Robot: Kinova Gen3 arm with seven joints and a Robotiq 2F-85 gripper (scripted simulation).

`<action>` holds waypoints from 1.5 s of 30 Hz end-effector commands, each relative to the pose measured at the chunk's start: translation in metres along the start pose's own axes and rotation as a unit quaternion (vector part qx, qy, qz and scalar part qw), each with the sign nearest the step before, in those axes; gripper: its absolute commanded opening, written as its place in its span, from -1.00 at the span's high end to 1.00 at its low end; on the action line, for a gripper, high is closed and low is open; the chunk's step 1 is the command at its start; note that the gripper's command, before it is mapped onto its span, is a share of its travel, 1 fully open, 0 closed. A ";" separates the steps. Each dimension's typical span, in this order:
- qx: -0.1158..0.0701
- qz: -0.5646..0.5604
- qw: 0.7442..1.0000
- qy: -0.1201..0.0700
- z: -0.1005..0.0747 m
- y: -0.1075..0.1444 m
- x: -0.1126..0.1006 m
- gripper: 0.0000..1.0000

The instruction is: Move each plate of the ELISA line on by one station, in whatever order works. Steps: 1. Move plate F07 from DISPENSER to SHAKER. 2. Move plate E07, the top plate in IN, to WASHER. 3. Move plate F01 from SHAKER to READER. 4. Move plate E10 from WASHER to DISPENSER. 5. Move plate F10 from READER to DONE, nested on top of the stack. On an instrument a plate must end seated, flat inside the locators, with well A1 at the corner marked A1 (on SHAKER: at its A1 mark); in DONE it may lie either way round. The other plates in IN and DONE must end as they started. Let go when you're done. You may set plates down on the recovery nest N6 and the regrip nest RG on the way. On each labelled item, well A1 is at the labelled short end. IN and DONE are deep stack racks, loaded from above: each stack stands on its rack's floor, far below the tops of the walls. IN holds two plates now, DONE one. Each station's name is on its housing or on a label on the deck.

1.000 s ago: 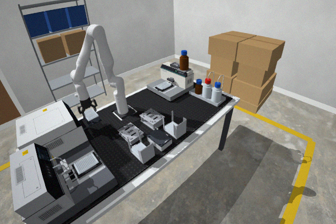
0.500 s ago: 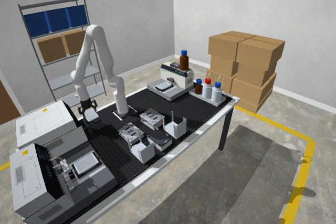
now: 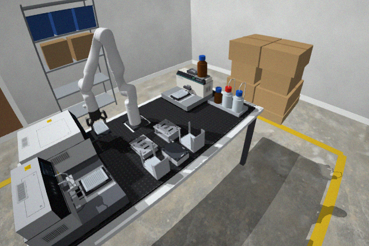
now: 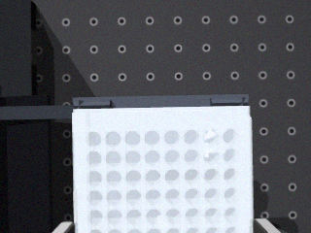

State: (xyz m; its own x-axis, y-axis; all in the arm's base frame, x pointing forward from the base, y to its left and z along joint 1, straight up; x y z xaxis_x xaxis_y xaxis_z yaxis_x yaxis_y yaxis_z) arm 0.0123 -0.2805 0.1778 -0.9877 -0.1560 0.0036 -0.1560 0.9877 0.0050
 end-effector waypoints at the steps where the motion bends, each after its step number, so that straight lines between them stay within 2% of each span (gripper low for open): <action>1: 0.001 0.000 1.000 0.000 0.004 0.000 0.000 -0.88; 6: 0.001 0.000 1.000 0.000 0.010 0.000 0.000 -0.88; 45: 0.001 0.000 1.000 0.000 0.011 0.000 0.000 -0.88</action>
Point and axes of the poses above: the point where the finger pads meet when closed, its own z axis out along the fingers, its own y axis across the jaws, x = y × z, the point moved 5 cm from there along -z, back along the fingers, and after that the axes turned 10 degrees about -z, right-handed, at the moved point
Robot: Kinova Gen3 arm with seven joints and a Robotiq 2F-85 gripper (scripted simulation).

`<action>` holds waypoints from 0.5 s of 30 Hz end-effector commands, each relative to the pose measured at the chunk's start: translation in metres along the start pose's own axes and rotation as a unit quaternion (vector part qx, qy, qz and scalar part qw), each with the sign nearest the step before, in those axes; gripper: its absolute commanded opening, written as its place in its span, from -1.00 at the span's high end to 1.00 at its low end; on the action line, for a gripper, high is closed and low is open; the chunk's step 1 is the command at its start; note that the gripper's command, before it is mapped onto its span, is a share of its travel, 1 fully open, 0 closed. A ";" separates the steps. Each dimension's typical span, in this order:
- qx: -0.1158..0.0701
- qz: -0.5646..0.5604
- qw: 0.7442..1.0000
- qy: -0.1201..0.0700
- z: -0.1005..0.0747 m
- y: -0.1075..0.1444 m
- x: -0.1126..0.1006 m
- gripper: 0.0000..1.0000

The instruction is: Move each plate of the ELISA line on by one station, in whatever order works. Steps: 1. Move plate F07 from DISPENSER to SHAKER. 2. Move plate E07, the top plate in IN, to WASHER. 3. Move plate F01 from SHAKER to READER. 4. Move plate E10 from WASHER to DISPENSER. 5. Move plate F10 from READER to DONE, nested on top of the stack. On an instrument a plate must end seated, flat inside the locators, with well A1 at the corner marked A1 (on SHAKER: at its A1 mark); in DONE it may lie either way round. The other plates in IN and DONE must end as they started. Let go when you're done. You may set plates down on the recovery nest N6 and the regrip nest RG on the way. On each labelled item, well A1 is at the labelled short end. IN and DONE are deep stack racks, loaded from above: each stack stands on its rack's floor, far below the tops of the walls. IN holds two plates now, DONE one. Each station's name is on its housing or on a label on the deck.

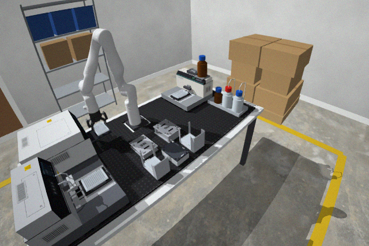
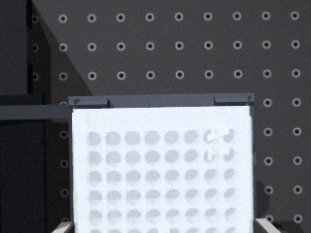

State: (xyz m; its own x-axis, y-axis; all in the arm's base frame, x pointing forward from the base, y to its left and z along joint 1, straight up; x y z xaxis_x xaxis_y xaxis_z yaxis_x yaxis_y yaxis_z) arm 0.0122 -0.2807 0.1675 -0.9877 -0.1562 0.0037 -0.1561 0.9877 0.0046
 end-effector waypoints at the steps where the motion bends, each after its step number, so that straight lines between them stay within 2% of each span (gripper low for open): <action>1: 0.000 0.000 1.000 0.000 0.001 0.000 0.000 -0.88; 15: 0.000 0.000 1.000 0.000 0.005 0.000 0.000 -0.88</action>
Point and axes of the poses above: the point where the finger pads meet when closed, its own z axis out along the fingers, its own y axis across the jaws, x = y × z, the point moved 5 cm from there along -z, back along the fingers, and after that the axes turned 10 degrees about -z, right-handed, at the moved point
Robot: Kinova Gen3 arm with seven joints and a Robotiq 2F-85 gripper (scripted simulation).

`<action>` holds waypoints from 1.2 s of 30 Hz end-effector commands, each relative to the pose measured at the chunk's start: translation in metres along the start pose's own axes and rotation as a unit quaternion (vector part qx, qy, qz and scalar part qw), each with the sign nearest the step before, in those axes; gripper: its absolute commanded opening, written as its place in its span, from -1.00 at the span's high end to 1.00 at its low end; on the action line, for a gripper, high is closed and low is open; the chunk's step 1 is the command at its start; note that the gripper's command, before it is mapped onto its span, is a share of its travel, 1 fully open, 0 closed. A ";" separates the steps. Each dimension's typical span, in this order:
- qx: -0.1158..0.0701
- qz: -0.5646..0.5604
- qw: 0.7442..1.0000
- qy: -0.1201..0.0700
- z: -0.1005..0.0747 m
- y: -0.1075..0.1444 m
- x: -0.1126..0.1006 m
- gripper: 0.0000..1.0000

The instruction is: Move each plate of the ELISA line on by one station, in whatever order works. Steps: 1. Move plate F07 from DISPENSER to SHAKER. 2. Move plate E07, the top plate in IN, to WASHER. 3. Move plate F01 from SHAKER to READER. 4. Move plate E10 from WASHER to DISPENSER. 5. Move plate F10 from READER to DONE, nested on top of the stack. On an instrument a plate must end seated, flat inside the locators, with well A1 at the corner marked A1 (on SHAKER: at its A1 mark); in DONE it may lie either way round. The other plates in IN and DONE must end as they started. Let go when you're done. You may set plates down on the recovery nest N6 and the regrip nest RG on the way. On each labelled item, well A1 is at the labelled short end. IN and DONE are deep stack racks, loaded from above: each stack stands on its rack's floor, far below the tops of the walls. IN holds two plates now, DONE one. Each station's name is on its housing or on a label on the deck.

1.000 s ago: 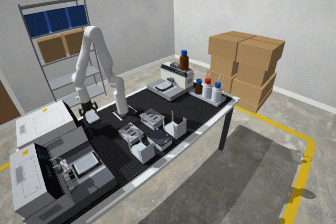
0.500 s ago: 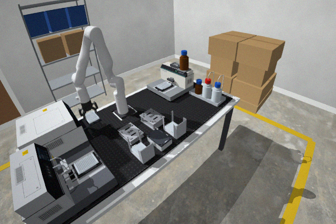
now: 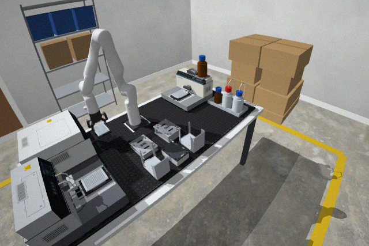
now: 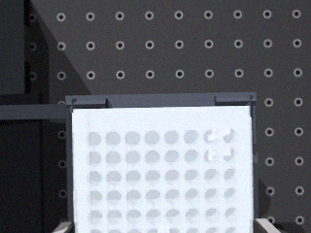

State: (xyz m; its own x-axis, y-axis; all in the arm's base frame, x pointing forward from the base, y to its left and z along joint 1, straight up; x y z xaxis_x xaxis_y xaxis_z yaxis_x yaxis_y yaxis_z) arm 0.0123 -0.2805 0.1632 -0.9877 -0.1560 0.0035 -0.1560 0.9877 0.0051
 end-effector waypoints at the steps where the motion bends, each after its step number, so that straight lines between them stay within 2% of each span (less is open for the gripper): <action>1: 0.001 0.000 1.000 0.000 0.001 0.000 0.000 -0.88; 30: 0.001 0.000 1.000 0.000 0.006 0.000 0.000 -0.88; 31: 0.001 0.000 1.000 0.000 0.006 0.000 0.000 -1.00; 36: 0.001 0.000 1.000 0.000 0.006 0.000 0.000 -1.00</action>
Point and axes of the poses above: the point where the finger pads meet when closed, its own z axis out along the fingers, its own y axis across the jaws, x = y × z, the point moved 5 cm from there along -z, back along the fingers, and after that the axes turned 10 degrees about -z, right-handed, at the moved point
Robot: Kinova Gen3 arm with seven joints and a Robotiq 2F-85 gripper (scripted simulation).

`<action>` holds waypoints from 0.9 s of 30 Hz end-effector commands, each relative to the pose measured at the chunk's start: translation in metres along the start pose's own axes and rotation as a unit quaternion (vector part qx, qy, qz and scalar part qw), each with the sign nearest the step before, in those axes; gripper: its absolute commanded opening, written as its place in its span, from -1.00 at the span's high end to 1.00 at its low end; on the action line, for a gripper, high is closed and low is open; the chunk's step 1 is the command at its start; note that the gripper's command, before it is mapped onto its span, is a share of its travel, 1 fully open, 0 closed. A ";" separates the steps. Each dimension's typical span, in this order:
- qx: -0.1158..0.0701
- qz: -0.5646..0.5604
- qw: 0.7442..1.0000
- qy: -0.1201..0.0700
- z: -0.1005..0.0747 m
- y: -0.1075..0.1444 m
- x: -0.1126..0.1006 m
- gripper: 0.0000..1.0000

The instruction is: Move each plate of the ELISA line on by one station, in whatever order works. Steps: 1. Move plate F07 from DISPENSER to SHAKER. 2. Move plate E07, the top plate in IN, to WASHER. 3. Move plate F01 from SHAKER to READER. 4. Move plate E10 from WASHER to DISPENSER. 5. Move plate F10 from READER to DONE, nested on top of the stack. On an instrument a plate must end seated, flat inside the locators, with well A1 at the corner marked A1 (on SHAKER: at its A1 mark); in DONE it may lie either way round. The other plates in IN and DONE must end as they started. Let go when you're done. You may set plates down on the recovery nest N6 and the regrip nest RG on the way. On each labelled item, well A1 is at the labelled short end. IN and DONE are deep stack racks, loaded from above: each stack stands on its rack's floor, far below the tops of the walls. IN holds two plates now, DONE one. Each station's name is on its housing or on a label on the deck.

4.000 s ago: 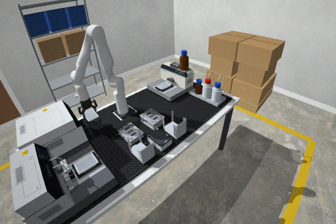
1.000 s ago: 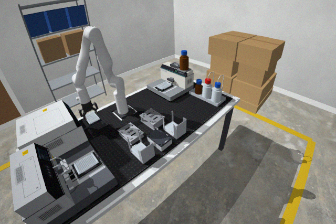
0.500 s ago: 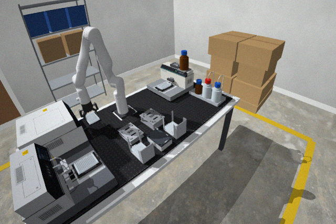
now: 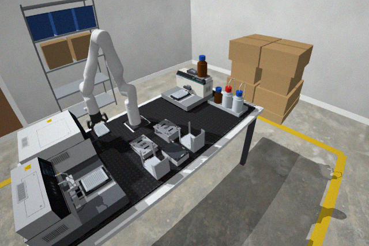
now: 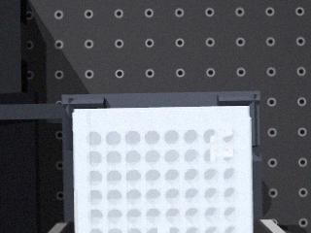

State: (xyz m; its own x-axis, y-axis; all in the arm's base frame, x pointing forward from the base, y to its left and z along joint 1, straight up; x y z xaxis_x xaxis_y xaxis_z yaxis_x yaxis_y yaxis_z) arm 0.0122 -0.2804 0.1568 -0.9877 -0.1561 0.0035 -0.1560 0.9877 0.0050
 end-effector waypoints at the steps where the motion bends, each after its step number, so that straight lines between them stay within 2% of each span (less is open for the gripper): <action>1: 0.001 0.000 1.000 0.000 0.000 0.000 0.000 -1.00; 12: 0.001 0.000 1.000 0.000 0.000 0.000 0.000 -1.00; 27: 0.001 0.000 1.000 0.000 -0.018 0.000 0.000 -1.00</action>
State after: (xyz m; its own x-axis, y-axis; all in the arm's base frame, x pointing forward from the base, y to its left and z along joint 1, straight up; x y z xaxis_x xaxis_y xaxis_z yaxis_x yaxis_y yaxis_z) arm 0.0122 -0.2805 0.1707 -0.9877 -0.1561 0.0033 -0.1560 0.9877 0.0049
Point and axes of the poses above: the point where the finger pads meet when closed, its own z axis out along the fingers, its own y axis across the jaws, x = y × z, the point moved 5 cm from there along -z, back along the fingers, and after that the axes turned 10 degrees about -z, right-handed, at the moved point
